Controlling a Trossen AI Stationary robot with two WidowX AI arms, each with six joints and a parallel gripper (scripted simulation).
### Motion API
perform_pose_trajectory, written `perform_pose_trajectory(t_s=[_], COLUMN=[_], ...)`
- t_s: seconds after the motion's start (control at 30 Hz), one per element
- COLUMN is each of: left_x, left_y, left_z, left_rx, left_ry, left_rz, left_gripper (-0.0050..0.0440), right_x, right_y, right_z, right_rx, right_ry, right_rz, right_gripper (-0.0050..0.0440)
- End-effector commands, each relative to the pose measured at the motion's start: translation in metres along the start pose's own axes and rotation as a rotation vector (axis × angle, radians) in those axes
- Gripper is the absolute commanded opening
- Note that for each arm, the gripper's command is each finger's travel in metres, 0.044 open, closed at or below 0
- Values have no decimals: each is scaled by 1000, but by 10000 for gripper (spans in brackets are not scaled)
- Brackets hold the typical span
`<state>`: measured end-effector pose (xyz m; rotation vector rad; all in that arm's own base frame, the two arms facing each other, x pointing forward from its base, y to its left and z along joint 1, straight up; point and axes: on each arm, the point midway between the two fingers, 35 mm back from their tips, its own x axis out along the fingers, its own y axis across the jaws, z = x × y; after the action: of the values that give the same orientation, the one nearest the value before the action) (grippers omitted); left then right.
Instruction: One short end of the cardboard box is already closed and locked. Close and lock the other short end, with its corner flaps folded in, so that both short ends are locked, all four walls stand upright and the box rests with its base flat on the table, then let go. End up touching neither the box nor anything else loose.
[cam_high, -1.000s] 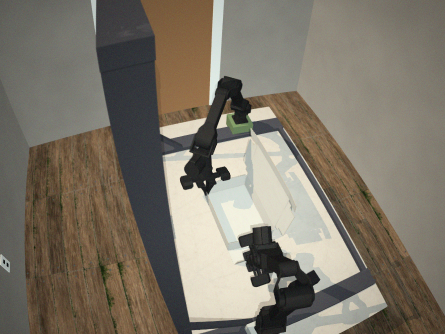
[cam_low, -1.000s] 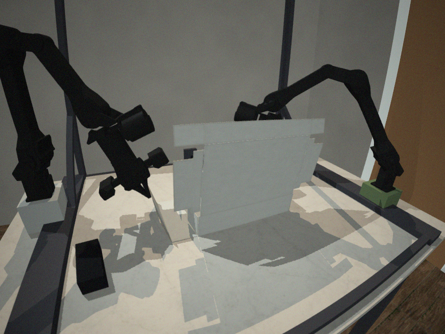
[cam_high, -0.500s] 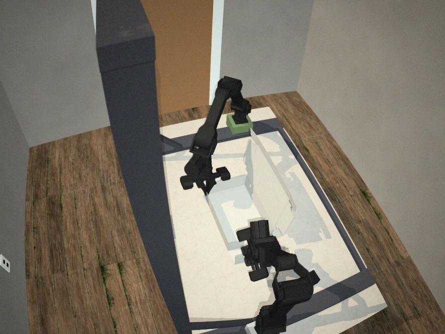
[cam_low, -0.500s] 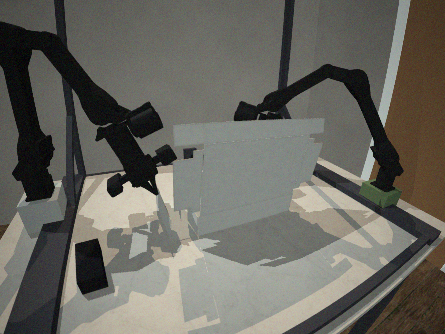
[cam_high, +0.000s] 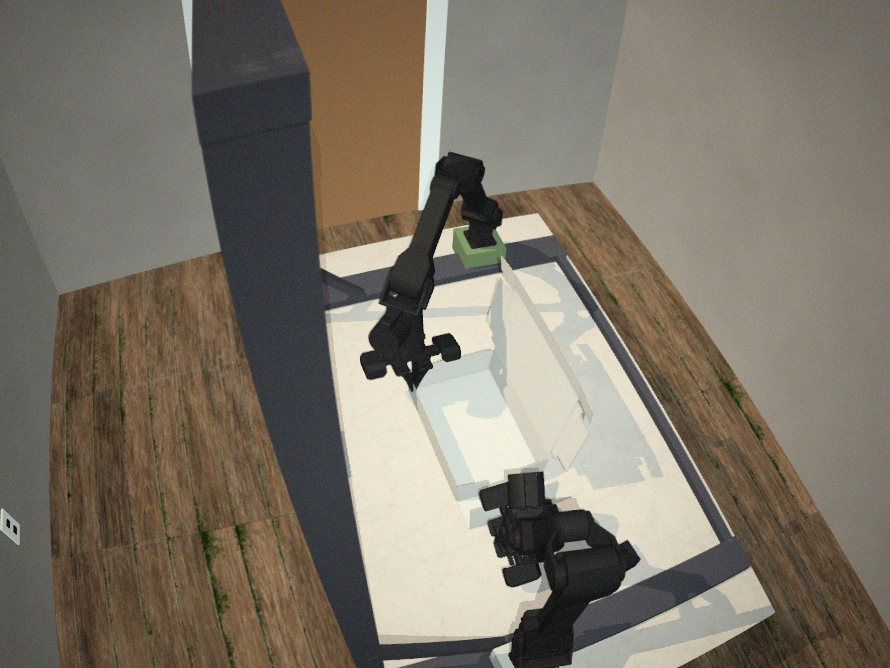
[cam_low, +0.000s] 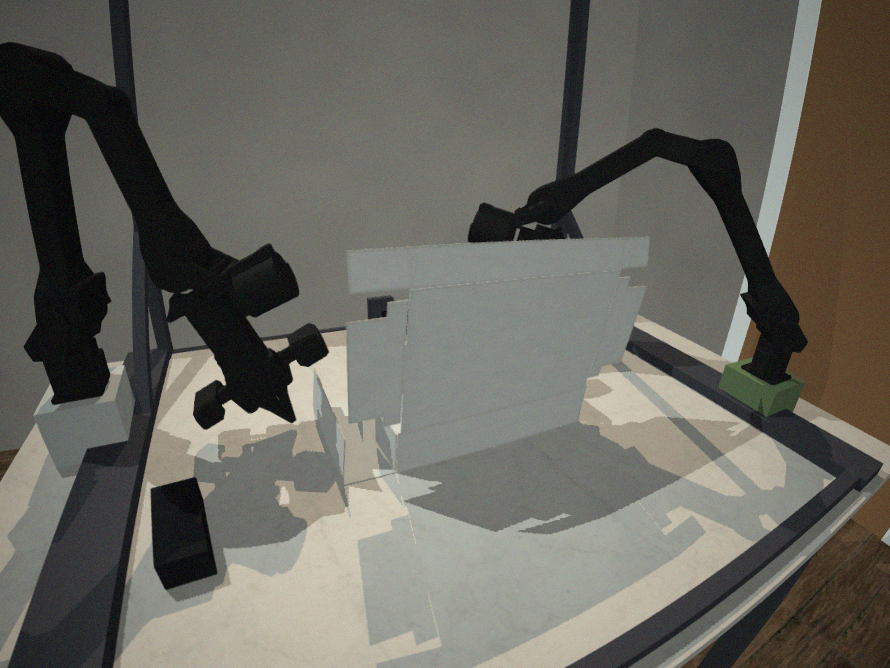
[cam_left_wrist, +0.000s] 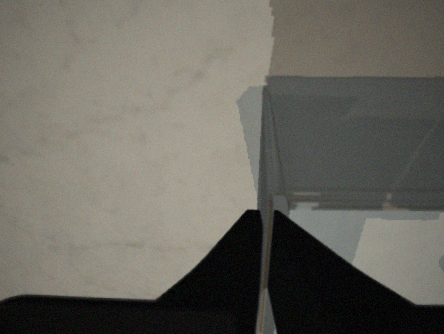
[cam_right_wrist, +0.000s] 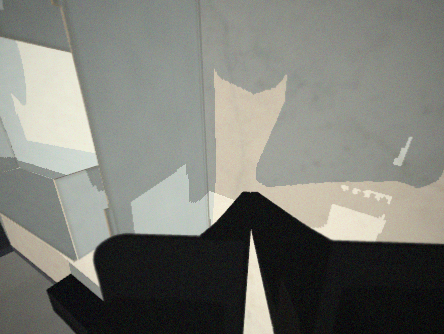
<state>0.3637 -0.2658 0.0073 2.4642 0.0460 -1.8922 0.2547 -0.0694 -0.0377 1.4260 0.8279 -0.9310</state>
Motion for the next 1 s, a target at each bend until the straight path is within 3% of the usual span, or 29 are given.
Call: perform_pose_trajectory(t_s=[0.0,0.2,0.3,0.43,0.5,0.6,0.97], left_x=[-7,-7,-7,-7,-7,-7,-7], left_y=[2,2,2,2,2,2,2], left_z=[-5,-5,-5,-5,-5,-5,-5], left_rx=[-4,-4,-4,-4,-4,-3,-3], left_ry=[19,19,19,19,19,19,19], left_rz=[16,16,16,16,16,16,16], left_gripper=[6,6,64,64,64,64,64], right_x=[-1,-1,-1,-4,-4,-9,-31], right_y=[3,3,9,25,25,41,99], right_z=[1,1,4,16,16,27,67], right_rx=[-4,-4,-3,-2,-2,-2,-6], right_ry=[0,0,-4,-12,-12,-17,-29], right_rz=[14,14,-6,-71,-71,-135,-288], right_gripper=[0,0,74,170,170,233,233])
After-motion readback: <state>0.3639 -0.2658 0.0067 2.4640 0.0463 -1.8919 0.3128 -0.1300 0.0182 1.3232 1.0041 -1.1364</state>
